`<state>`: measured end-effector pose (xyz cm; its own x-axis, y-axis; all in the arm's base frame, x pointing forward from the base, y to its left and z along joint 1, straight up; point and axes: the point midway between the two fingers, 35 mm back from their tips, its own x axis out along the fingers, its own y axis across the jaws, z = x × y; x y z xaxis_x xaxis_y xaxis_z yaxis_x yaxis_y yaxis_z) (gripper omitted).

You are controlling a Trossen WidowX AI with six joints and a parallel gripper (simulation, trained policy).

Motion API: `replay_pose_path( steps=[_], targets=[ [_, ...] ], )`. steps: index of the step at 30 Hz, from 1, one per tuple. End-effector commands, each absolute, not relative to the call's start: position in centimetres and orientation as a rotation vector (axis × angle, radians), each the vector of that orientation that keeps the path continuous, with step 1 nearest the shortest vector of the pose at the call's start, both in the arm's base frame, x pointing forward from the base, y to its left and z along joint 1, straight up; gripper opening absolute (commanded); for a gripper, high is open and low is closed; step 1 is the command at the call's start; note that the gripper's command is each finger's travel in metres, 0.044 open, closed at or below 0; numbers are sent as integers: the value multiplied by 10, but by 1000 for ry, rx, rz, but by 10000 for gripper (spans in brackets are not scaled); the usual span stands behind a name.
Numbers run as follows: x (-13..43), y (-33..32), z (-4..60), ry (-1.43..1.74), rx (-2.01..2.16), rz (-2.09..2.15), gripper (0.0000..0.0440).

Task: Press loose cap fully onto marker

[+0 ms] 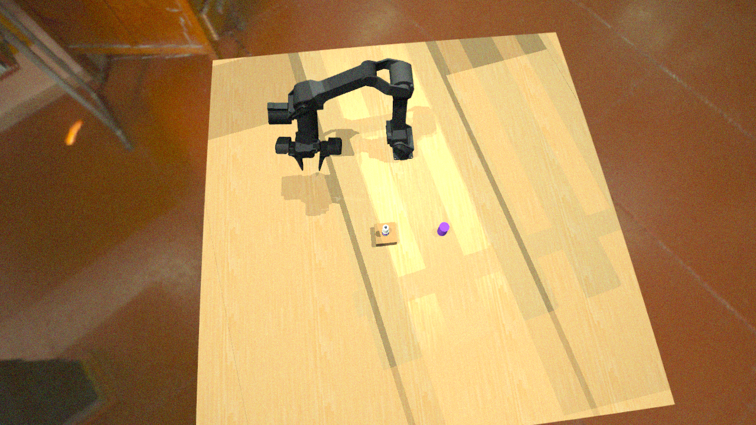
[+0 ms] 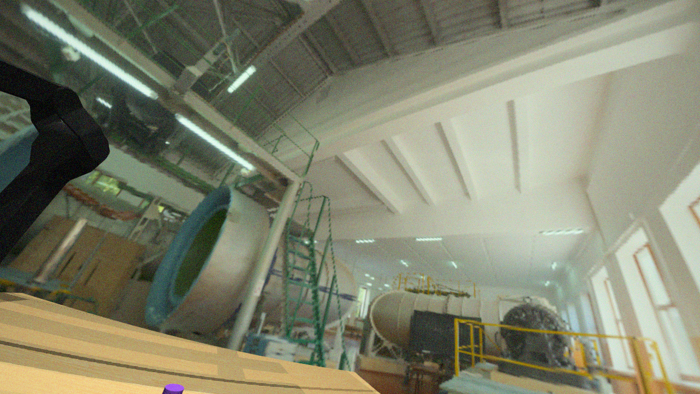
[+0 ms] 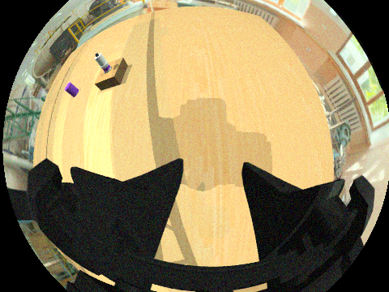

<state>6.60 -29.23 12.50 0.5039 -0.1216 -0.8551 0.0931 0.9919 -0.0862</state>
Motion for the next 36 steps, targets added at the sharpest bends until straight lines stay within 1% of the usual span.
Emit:
replay_pose_path(
  steps=[1,36],
  targets=[
    [72,-298,129,1050,-43,-122,238],
    [144,-315,145,1120,-116,-35,273]
  ],
)
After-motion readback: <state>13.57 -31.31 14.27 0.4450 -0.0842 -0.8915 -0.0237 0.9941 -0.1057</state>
